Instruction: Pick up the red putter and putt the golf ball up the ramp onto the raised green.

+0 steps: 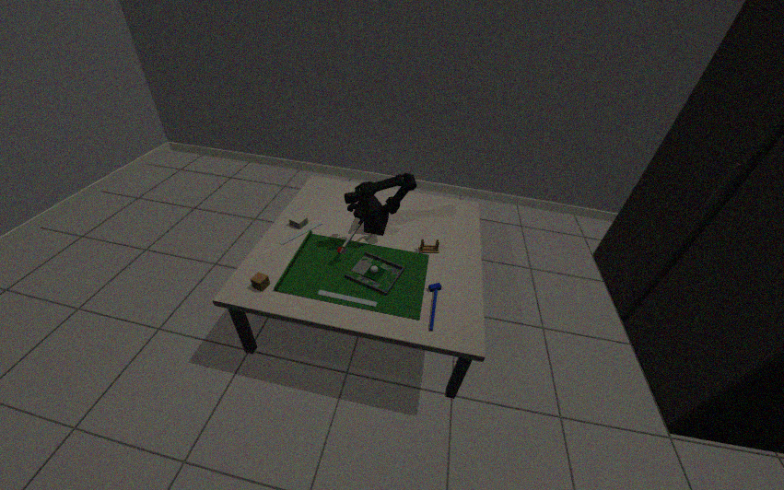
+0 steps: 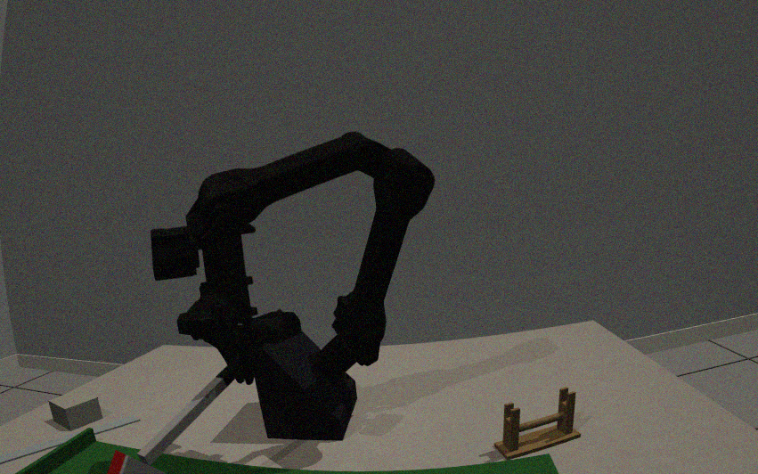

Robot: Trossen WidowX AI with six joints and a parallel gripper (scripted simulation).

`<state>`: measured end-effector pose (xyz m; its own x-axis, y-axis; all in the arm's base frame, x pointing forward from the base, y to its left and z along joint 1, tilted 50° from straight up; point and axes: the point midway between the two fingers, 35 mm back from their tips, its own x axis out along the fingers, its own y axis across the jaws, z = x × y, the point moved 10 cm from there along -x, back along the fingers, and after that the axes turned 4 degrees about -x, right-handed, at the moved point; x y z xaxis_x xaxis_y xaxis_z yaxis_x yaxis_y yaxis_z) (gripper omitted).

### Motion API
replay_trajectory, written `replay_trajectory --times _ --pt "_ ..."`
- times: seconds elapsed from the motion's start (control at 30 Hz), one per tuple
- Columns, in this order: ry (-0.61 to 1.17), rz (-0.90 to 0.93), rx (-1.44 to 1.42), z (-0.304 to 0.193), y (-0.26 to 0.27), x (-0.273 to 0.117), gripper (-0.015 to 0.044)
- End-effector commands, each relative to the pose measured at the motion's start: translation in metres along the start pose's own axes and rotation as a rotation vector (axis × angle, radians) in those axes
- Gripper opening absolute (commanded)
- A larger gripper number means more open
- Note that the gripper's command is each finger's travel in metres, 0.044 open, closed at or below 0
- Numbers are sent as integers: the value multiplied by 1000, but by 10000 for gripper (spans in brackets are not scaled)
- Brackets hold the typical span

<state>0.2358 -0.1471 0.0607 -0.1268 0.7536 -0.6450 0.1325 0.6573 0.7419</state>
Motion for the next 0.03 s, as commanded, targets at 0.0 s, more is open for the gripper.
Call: replay_trajectory --times 0.0 --pt "-5 -1 2 0 -1 0 0"
